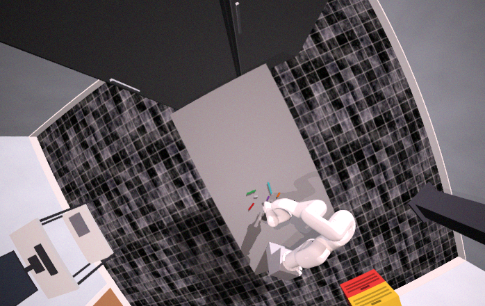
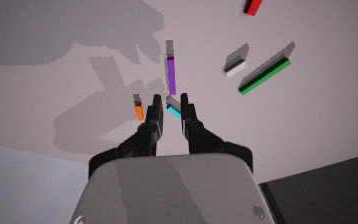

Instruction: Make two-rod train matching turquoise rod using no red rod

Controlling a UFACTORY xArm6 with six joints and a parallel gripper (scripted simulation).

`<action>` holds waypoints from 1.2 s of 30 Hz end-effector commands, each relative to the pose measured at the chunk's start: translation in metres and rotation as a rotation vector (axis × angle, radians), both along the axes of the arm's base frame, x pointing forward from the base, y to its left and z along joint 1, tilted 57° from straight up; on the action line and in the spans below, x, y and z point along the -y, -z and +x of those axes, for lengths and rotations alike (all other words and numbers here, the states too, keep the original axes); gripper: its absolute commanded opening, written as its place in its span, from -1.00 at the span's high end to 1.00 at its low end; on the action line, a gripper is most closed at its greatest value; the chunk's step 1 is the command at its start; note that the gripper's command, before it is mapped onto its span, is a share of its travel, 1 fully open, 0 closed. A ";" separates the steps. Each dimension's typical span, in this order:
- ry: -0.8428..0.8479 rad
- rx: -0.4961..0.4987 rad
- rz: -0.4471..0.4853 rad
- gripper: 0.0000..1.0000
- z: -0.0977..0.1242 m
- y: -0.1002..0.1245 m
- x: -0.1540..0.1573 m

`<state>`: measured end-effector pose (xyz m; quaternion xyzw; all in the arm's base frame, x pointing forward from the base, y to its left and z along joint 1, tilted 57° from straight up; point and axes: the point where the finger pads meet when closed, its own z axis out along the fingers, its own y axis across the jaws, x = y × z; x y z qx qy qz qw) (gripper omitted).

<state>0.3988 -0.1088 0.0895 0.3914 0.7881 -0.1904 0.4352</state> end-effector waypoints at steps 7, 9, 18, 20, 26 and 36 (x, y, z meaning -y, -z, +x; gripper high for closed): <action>-0.001 0.001 0.000 0.51 0.003 0.003 0.003; -0.001 0.001 0.000 0.51 0.005 0.004 0.005; -0.001 0.001 0.000 0.51 0.010 0.010 0.011; -0.001 0.001 0.000 0.51 0.012 0.011 0.013; -0.001 0.001 0.000 0.51 0.017 0.017 0.019; -0.001 0.001 0.000 0.51 0.023 0.023 0.026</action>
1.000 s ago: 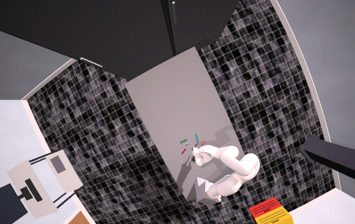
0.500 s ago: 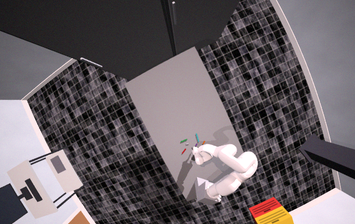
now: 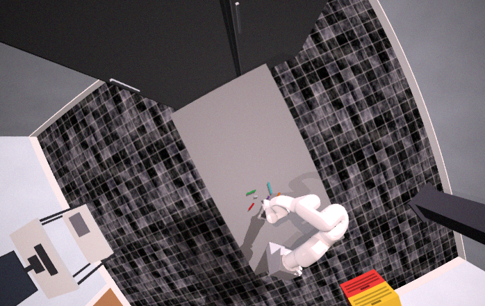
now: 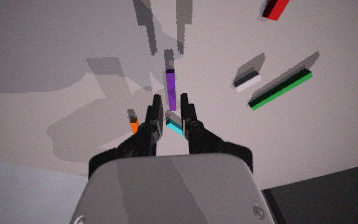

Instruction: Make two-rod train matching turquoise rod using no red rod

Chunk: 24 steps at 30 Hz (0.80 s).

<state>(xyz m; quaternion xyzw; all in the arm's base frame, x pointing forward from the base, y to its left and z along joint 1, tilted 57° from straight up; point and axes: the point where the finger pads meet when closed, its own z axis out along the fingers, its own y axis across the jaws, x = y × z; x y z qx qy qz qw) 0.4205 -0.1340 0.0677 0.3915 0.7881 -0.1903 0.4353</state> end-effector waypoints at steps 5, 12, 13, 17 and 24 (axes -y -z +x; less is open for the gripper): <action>-0.001 0.000 0.000 0.51 0.004 0.004 0.004; -0.001 0.000 0.000 0.51 0.006 0.006 0.006; -0.001 0.000 0.000 0.51 0.006 0.006 0.006; -0.001 0.000 0.000 0.51 0.006 0.006 0.007; -0.001 0.000 0.000 0.51 0.006 0.006 0.007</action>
